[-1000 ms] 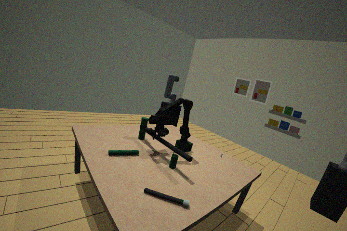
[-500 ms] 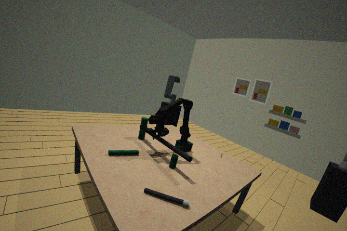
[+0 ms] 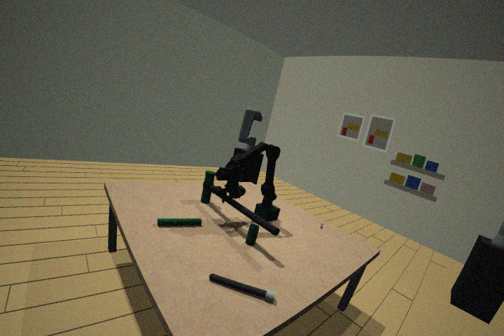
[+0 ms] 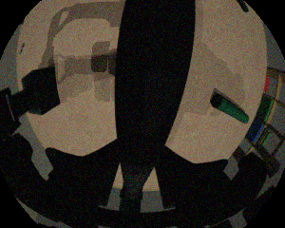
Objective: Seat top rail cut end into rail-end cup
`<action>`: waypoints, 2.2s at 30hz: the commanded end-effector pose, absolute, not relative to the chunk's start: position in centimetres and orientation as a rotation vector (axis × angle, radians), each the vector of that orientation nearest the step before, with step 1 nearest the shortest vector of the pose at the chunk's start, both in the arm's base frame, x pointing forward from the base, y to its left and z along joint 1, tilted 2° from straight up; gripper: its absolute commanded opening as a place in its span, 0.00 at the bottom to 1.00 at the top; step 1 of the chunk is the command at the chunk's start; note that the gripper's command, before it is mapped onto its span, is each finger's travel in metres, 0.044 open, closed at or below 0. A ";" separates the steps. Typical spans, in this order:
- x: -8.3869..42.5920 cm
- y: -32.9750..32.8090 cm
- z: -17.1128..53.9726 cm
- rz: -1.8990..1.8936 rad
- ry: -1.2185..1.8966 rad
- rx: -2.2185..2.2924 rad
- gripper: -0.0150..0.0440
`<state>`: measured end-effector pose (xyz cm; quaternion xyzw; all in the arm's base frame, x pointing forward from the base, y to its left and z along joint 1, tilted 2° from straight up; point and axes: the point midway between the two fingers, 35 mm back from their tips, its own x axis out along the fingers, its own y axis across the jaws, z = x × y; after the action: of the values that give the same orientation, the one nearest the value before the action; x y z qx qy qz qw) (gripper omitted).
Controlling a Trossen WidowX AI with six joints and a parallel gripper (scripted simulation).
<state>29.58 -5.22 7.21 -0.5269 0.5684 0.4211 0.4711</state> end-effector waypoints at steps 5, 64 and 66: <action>29.6 -5.6 7.7 1.022 1.397 -1.303 0.25; 29.5 -8.1 7.8 1.037 1.394 -1.292 0.25; 29.5 -8.3 7.8 1.037 1.394 -1.292 0.25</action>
<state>29.36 -7.55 7.51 -0.5235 0.5651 0.4294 0.4714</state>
